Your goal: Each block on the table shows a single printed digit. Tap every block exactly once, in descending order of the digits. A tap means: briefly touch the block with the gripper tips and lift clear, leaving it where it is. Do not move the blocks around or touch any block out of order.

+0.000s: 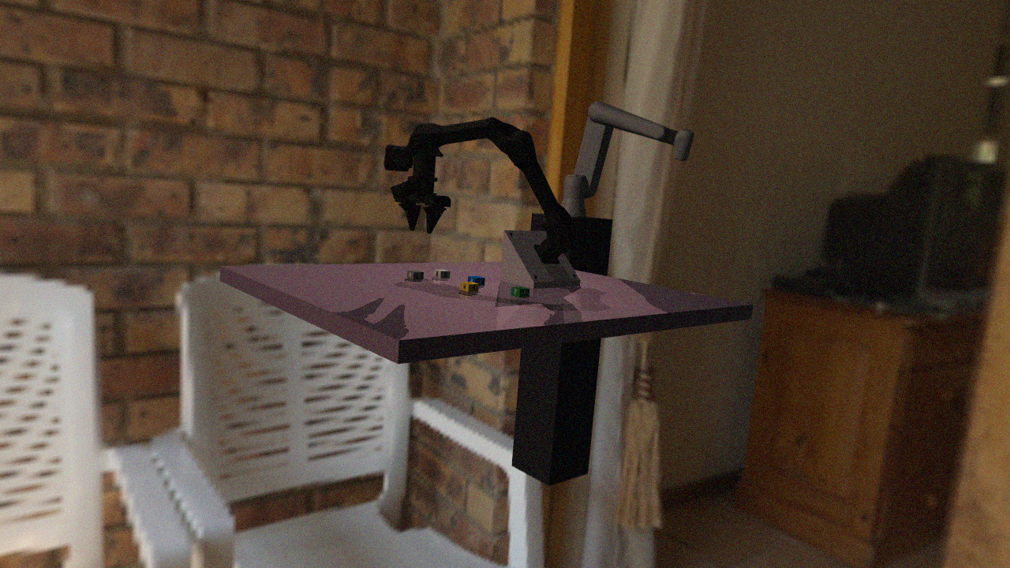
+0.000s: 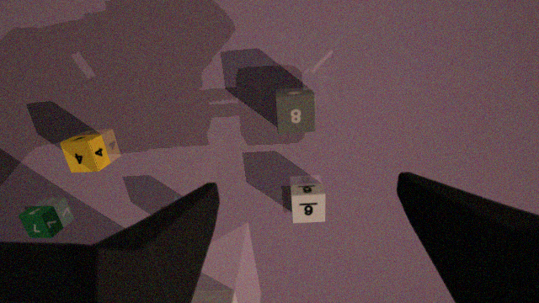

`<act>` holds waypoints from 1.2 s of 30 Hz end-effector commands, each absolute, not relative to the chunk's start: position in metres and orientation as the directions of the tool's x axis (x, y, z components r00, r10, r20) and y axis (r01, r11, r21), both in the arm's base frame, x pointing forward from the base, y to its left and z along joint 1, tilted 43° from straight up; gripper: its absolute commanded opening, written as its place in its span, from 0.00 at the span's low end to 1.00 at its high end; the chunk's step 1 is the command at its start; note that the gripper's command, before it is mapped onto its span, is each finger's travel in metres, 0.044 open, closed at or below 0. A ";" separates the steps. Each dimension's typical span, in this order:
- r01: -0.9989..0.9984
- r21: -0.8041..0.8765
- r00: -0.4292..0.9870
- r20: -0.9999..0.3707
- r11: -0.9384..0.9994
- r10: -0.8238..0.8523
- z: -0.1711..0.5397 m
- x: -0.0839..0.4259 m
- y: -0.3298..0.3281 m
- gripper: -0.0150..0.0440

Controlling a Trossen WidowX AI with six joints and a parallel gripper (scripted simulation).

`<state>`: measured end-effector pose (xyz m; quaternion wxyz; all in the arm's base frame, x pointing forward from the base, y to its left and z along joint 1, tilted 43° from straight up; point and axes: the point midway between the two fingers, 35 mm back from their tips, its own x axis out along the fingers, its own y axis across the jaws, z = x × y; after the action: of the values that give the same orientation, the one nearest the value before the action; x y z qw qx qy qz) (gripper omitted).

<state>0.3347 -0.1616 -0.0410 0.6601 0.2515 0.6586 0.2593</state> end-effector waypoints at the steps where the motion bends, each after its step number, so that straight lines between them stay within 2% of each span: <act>1: -0.015 0.671 -0.003 -0.741 0.741 0.671 -0.050 0.336 -0.155 0.84; 6: -0.016 0.674 -0.002 -0.739 0.739 0.674 -0.099 0.335 -0.109 0.62; 13: -0.016 0.674 -0.002 -0.739 0.738 0.674 -0.101 0.335 -0.107 0.31; 14: -0.016 0.674 -0.002 -0.739 0.738 0.674 -0.101 0.335 -0.107 0.29; 36: -0.016 0.675 -0.002 -0.738 0.738 0.675 -0.115 0.335 -0.094 0.29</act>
<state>0.3359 -0.0990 -0.1099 0.6622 0.2469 0.6575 0.2614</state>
